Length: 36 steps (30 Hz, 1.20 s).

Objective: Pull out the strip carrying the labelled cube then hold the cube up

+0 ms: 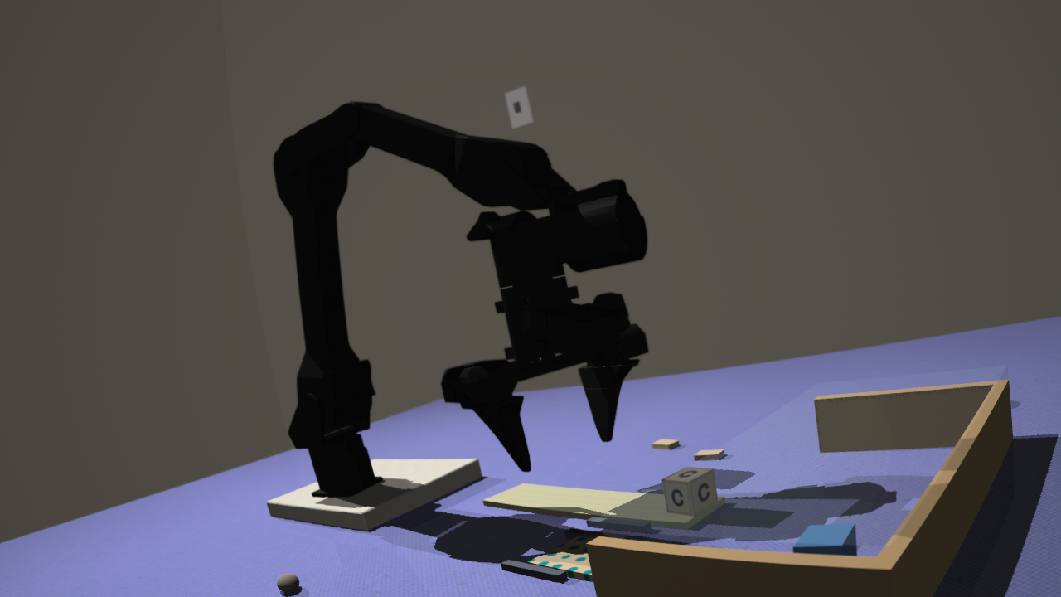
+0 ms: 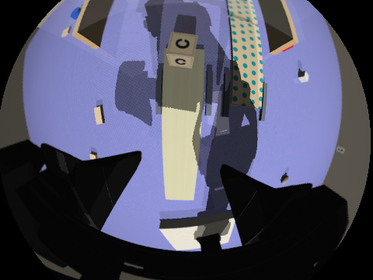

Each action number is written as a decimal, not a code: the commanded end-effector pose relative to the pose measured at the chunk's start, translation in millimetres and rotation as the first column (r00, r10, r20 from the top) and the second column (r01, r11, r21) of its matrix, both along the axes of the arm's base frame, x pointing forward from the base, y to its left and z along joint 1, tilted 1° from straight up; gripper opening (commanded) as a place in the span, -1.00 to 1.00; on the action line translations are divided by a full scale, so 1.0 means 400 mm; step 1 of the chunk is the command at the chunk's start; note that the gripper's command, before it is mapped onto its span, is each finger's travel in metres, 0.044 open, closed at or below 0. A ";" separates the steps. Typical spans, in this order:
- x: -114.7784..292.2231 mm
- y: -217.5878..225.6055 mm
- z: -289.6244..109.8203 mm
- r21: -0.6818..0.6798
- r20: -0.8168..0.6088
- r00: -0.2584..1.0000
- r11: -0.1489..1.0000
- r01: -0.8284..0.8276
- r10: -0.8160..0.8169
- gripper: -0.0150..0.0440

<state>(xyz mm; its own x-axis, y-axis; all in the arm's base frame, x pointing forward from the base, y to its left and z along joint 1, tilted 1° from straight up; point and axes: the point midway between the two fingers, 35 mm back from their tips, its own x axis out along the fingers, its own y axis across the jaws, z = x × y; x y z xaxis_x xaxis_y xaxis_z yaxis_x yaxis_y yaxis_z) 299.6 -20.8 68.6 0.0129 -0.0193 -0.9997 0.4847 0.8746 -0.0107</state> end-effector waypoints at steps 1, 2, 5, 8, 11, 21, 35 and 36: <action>0.037 -0.012 0.006 0.003 0.002 1.000 1.000 -0.006 0.006 1.00; 0.045 -0.014 0.007 0.003 0.002 1.000 1.000 -0.006 0.006 1.00; 0.069 -0.024 0.011 0.003 0.003 1.000 1.000 -0.006 0.006 1.00; 0.092 -0.034 0.015 0.002 0.003 1.000 1.000 -0.006 0.006 1.00; 0.116 -0.043 0.019 0.002 0.004 1.000 1.000 -0.006 0.006 1.00; 0.197 -0.073 0.034 0.001 0.007 1.000 1.000 -0.006 0.006 1.00; 0.301 -0.107 0.051 0.000 0.010 1.000 1.000 -0.006 0.006 1.00; 0.301 -0.107 0.051 0.000 0.010 1.000 1.000 -0.006 0.006 0.91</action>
